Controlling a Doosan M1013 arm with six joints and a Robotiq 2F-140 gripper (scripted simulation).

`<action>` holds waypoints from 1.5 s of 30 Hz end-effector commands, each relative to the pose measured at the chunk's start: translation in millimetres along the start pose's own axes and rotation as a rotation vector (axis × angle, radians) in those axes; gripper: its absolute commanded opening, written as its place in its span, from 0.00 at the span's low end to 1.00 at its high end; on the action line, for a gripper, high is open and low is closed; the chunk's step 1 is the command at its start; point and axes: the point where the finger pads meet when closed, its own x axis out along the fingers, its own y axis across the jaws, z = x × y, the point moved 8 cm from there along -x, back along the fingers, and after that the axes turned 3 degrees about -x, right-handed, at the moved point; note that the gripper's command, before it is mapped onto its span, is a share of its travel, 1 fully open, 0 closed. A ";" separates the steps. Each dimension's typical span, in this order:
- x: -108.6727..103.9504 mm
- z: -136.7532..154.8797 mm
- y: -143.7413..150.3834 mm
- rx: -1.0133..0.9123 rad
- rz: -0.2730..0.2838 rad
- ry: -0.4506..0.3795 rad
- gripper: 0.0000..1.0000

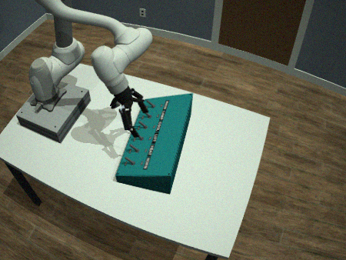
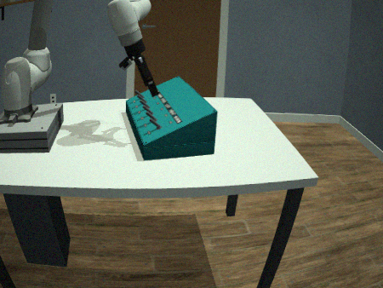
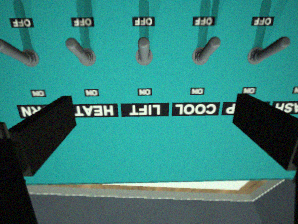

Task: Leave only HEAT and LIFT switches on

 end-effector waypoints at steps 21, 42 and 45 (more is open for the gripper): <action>-0.5 0.6 -0.1 0.000 0.000 -0.001 1.00; -0.5 -1.1 -31.5 0.000 0.000 -0.001 1.00; -0.5 -1.7 -42.6 0.000 0.000 -0.001 1.00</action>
